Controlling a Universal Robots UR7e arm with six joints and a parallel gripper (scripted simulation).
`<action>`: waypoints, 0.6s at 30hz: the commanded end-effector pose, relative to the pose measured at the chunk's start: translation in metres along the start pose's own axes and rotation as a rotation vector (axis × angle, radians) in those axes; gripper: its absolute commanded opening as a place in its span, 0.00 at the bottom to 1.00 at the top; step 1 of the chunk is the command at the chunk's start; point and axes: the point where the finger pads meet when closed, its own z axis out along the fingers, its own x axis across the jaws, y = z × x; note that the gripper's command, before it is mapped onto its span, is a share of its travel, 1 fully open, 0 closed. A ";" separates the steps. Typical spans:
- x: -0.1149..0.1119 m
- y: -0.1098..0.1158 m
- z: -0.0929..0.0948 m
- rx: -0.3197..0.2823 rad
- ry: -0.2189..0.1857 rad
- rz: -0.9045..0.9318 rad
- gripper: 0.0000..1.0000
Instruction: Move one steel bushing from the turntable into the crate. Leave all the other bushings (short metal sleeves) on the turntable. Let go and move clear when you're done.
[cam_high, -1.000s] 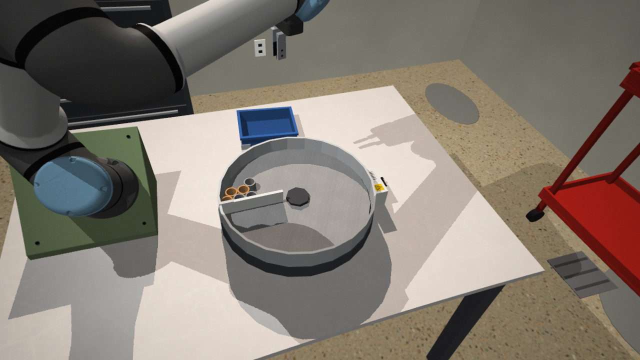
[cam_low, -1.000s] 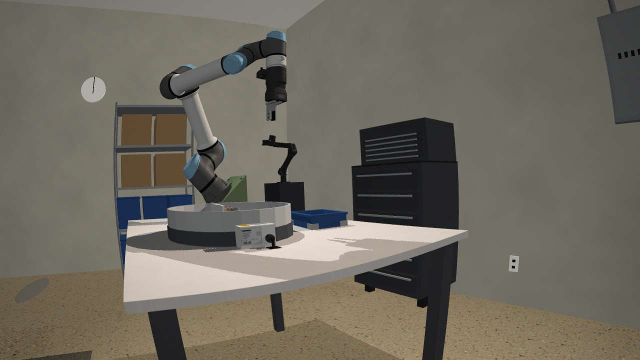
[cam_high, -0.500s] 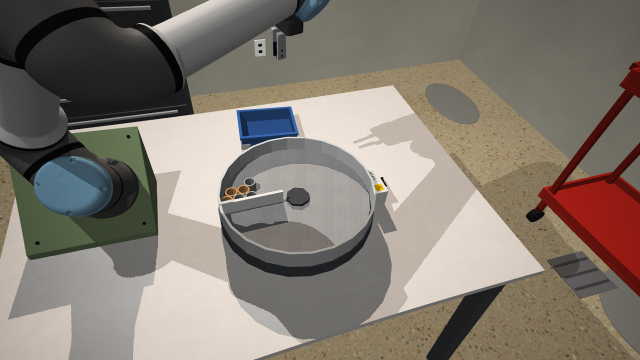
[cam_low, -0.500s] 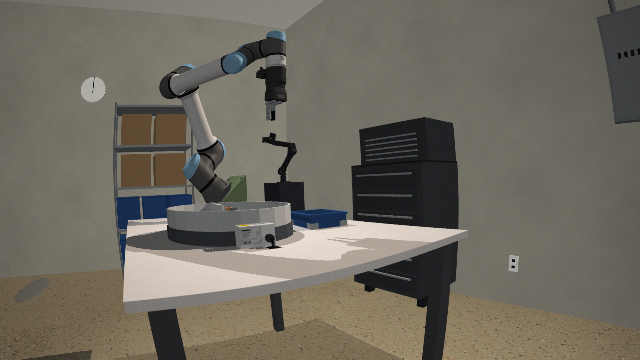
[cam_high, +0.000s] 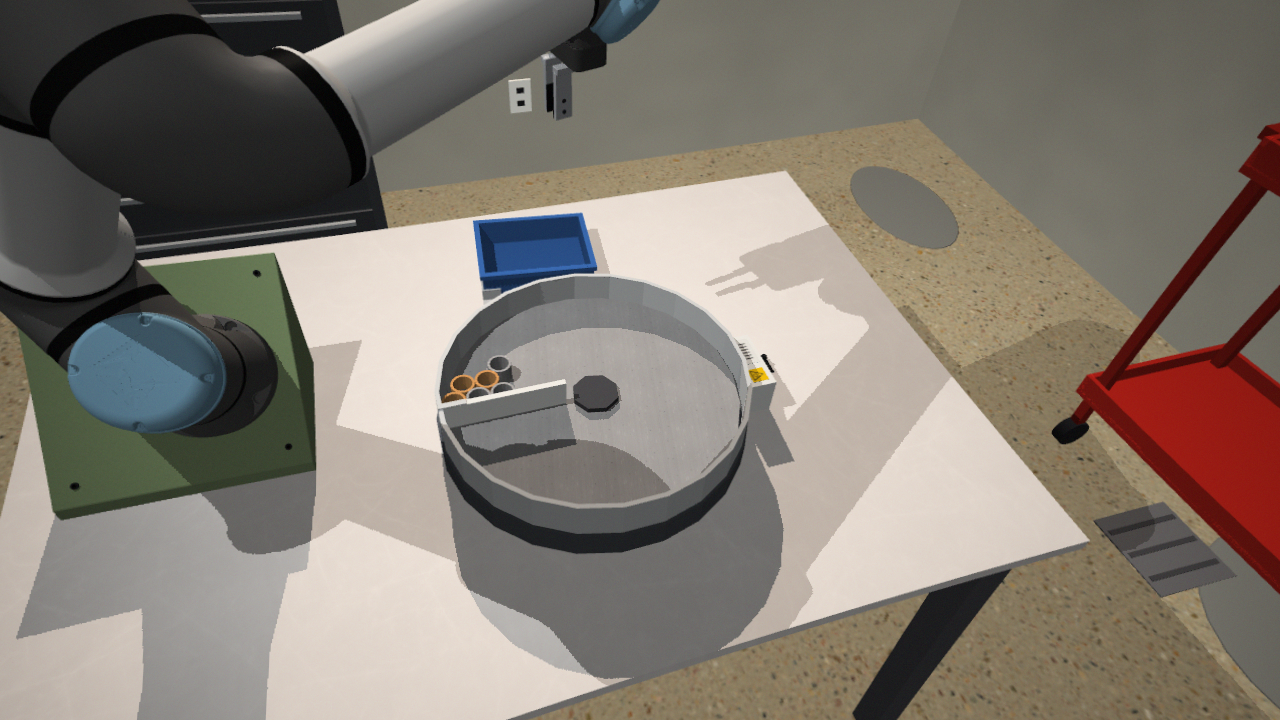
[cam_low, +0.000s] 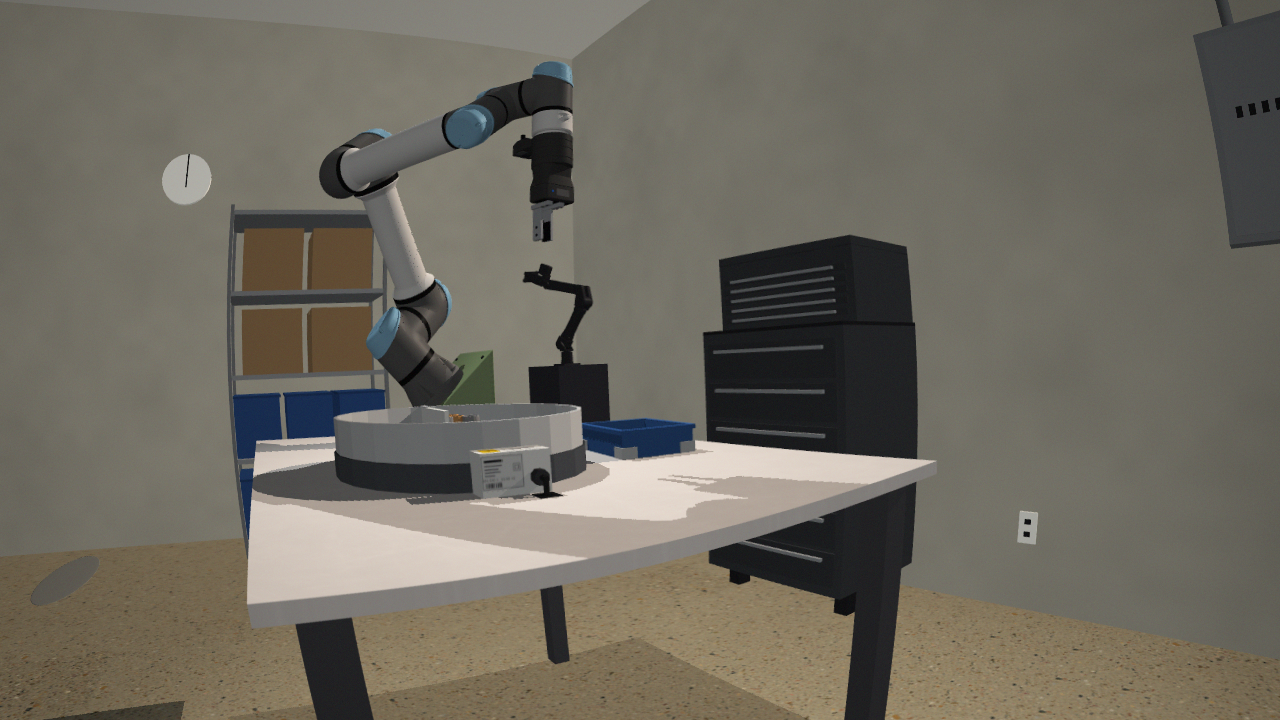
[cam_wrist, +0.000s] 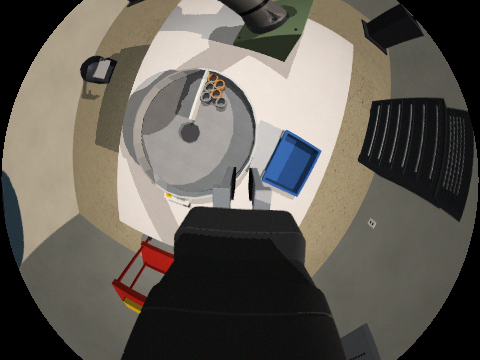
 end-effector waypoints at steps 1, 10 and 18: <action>0.000 0.000 -0.001 -0.001 0.000 0.000 0.40; 0.000 0.000 -0.001 -0.001 0.000 0.000 0.40; -0.012 -0.029 0.050 -0.001 0.000 -0.078 0.40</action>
